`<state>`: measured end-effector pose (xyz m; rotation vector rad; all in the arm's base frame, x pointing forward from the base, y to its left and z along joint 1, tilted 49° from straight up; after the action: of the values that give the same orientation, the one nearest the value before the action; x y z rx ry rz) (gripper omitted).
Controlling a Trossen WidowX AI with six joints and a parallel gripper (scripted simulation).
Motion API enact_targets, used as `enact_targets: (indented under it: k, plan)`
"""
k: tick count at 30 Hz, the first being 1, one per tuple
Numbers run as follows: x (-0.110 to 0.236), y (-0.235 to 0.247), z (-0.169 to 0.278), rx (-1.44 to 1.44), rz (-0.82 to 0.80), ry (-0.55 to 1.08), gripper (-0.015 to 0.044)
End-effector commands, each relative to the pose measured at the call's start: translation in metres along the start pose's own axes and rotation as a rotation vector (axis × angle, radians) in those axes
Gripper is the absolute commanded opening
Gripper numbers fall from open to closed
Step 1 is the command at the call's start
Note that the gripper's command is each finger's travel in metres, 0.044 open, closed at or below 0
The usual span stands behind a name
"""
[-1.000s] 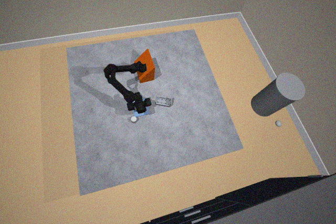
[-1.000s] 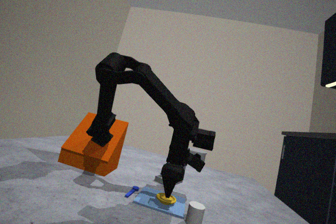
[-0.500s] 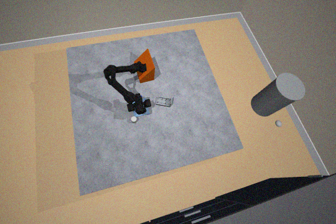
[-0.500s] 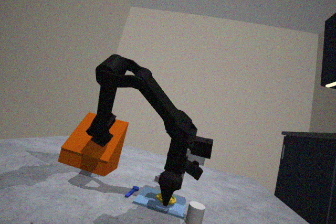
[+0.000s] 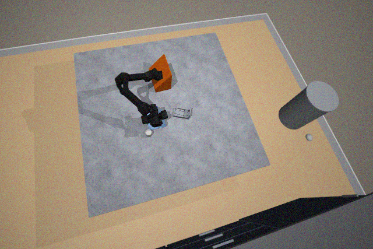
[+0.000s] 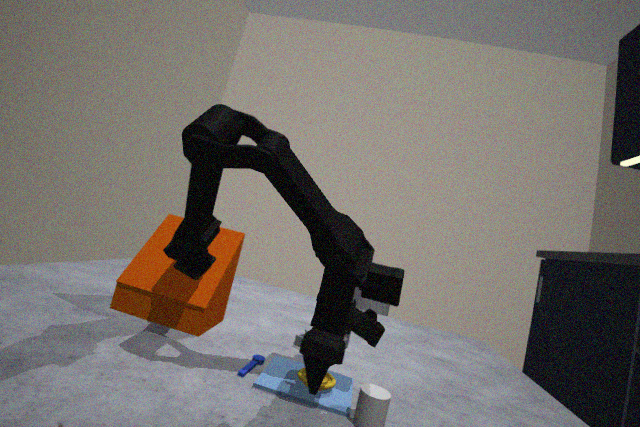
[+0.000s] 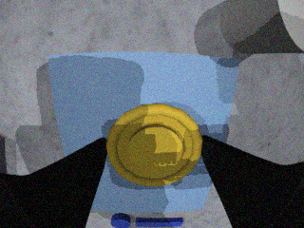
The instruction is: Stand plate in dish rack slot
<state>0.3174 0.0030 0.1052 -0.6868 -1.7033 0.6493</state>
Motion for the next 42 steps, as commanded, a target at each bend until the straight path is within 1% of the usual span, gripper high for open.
enact_targets:
  k: [1,6,11,17,27,42]
  plan:
    - [-0.001,0.0,0.0,0.003,0.003,-0.001,0.0315]
    - [-0.001,0.0,0.0,0.003,0.003,-0.001,0.0282]
    - [0.006,0.001,-0.002,-0.004,-0.001,-0.003,0.0151]
    - [0.034,0.006,-0.008,-0.034,-0.014,-0.012,0.0]
    - [0.084,0.01,-0.013,-0.019,-0.026,-0.003,0.0]
    - [0.15,0.015,-0.016,0.002,-0.017,0.002,0.0]
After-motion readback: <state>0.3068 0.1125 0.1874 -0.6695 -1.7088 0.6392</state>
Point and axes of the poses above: the point midway between the two fingers, 35 mm back from their tips, its own x axis back along the fingers, its own y axis across the jaws, z = x × y, the point moved 9 cm from there along x, back along the fingers, and after that the axes turned 14 degrees about -x, right-handed, at the moved point
